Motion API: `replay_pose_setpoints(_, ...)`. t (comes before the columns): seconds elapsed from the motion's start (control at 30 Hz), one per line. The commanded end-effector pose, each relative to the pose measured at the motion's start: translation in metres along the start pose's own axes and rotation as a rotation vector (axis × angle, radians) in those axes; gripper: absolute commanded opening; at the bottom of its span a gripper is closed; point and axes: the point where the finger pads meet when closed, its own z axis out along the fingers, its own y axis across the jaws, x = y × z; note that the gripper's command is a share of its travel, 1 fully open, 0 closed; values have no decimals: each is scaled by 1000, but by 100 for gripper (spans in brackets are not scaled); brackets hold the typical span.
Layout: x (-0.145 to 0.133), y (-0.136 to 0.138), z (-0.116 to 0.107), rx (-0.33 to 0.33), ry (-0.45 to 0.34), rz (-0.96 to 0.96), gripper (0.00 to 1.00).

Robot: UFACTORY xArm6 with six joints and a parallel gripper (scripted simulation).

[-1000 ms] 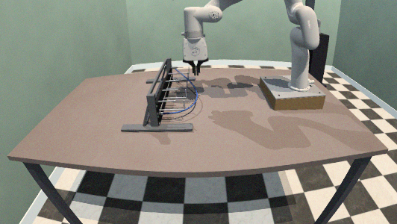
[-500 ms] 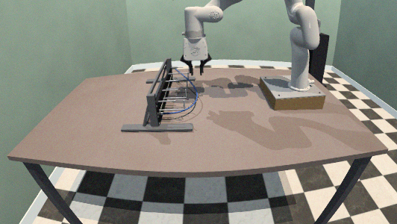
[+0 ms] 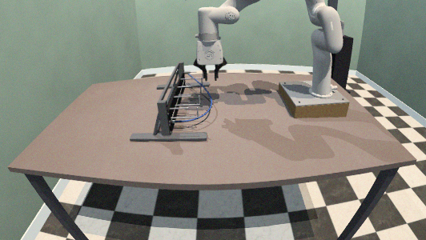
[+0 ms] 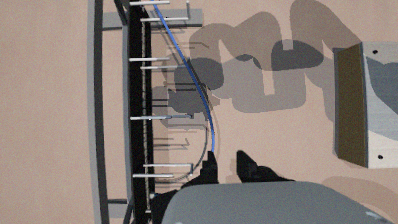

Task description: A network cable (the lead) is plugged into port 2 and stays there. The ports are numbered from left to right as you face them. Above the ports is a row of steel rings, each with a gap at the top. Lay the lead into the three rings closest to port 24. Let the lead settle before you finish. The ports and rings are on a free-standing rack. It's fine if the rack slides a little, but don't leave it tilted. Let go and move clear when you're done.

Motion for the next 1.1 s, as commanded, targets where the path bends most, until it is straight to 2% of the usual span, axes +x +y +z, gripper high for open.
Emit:
replay_pose_setpoints(0.0, 0, -1, -2, 5, -1, 0, 33)
replay_pose_setpoints(0.63, 0, -2, 8, 5, 0, 0, 33)
replay_pose_setpoints(1.07, 0, -2, 39, 5, 0, 0, 33)
